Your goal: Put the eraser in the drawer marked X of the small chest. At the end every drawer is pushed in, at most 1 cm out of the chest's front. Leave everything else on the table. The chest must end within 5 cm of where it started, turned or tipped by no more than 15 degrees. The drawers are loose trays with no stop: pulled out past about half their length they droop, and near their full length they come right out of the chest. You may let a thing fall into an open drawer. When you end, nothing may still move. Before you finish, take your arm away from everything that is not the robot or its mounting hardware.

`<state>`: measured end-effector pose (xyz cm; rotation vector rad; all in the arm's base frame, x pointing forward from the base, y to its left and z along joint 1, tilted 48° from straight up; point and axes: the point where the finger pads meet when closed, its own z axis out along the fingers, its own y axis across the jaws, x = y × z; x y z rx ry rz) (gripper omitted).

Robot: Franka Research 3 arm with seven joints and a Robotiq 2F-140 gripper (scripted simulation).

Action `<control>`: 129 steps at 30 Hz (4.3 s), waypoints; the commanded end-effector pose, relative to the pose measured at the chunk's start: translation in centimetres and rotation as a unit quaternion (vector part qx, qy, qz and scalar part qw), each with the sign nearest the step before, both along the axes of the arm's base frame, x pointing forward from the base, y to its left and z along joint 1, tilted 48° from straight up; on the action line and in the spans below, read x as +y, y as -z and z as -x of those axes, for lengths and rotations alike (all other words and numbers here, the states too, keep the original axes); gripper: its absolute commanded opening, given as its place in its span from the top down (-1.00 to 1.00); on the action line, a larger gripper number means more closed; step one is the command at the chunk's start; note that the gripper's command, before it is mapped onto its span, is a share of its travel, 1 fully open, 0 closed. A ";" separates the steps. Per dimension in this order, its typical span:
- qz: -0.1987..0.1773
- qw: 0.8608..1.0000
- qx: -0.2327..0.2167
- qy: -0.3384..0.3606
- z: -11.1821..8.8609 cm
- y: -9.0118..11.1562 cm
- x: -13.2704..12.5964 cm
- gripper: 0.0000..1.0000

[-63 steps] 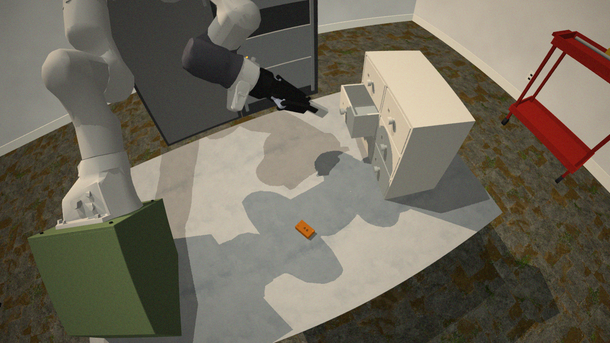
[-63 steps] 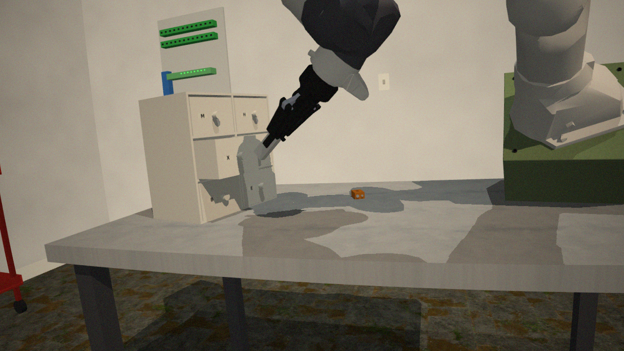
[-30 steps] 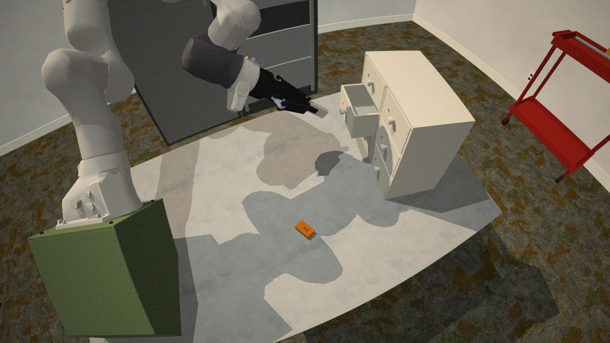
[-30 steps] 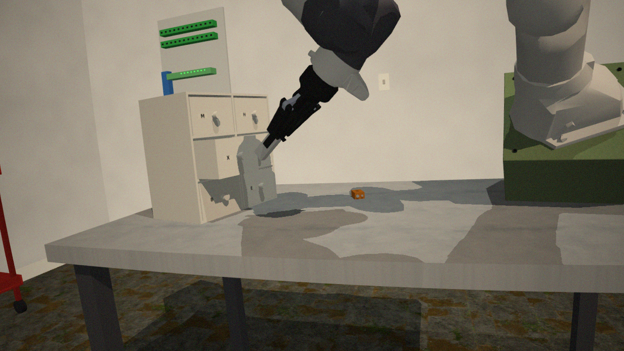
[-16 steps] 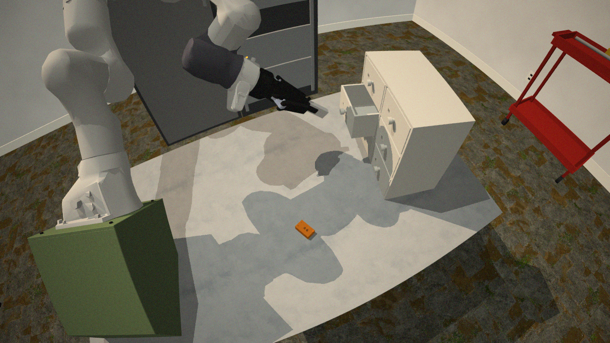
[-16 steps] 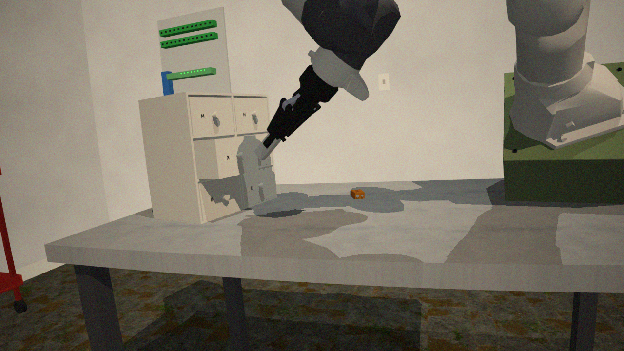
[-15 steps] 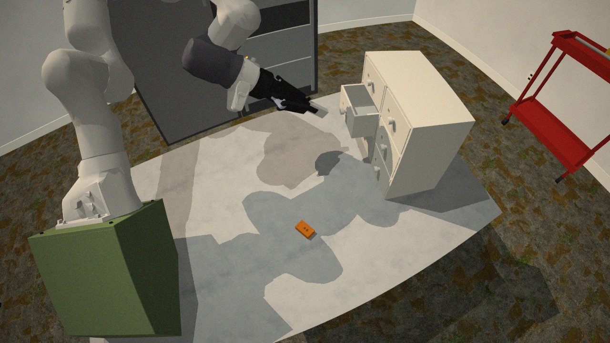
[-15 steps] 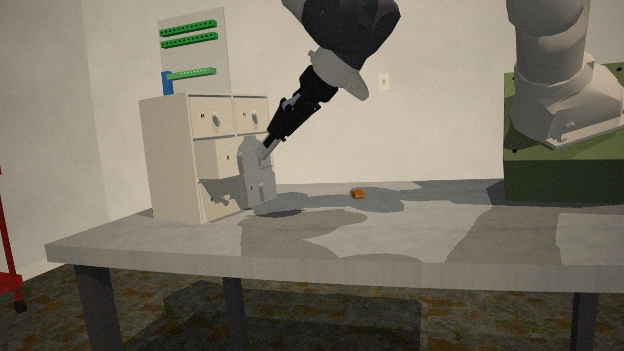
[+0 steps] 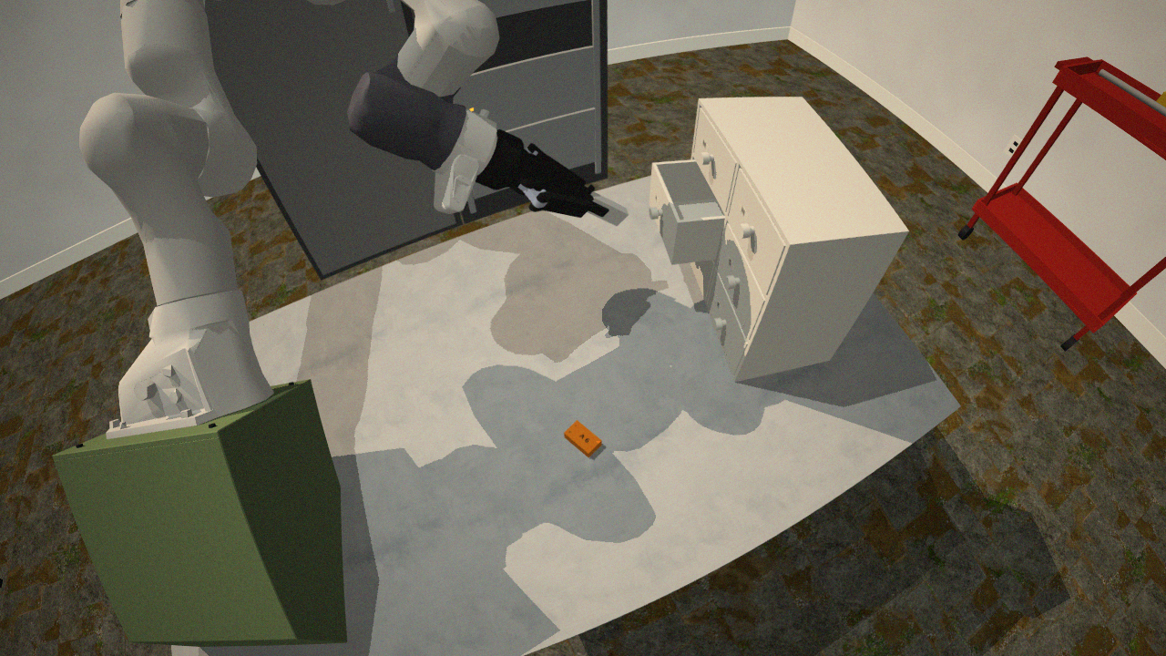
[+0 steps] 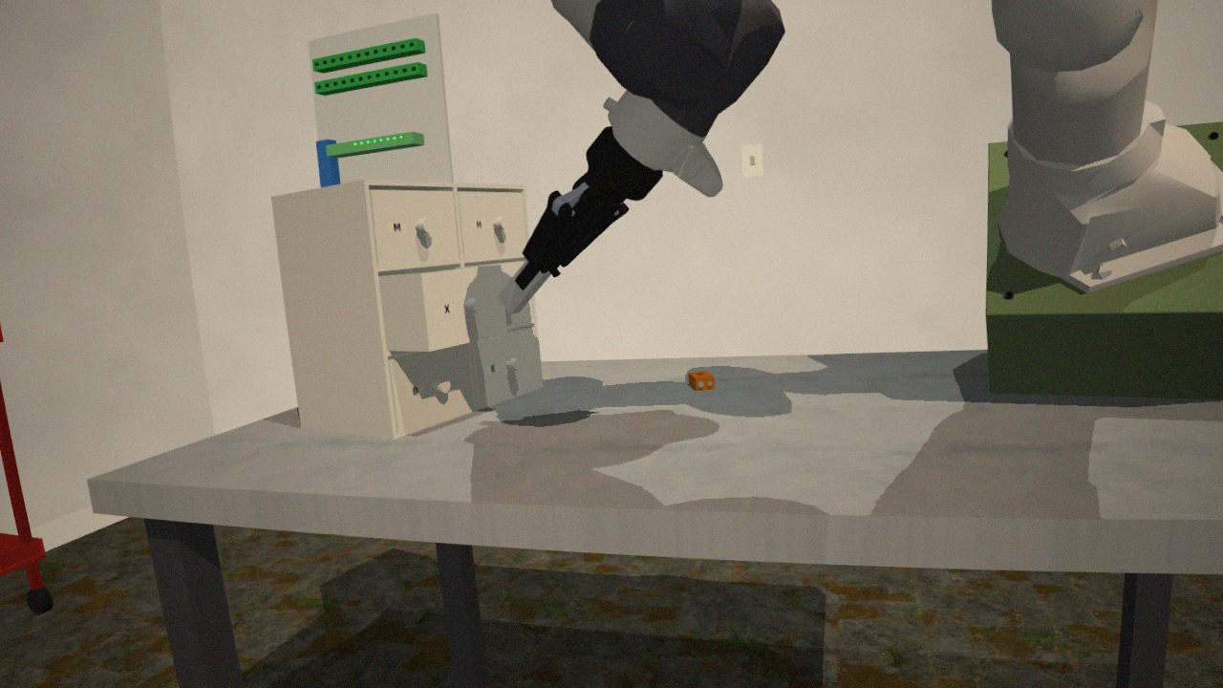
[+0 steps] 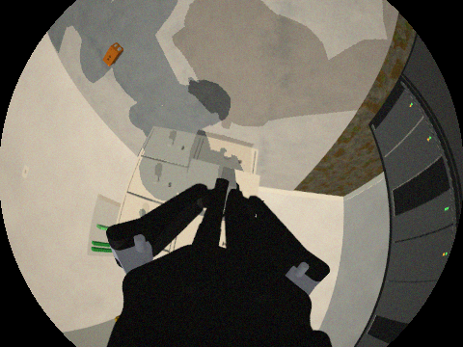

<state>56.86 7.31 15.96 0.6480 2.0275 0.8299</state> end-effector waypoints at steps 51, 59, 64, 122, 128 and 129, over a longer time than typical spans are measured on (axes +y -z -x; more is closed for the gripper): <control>0.001 1.000 0.000 0.001 -1.7 0.0 -0.5 1.00; 0.001 1.000 0.000 0.001 -2.6 0.1 -0.7 1.00; 0.001 1.000 0.000 0.001 -3.4 0.1 -0.9 1.00; 0.001 1.000 0.000 0.001 -10.1 0.1 -2.2 1.00; 0.001 1.000 0.000 0.001 -10.2 0.2 -2.3 1.00; 0.001 1.000 0.000 0.001 -10.3 0.2 -2.3 1.00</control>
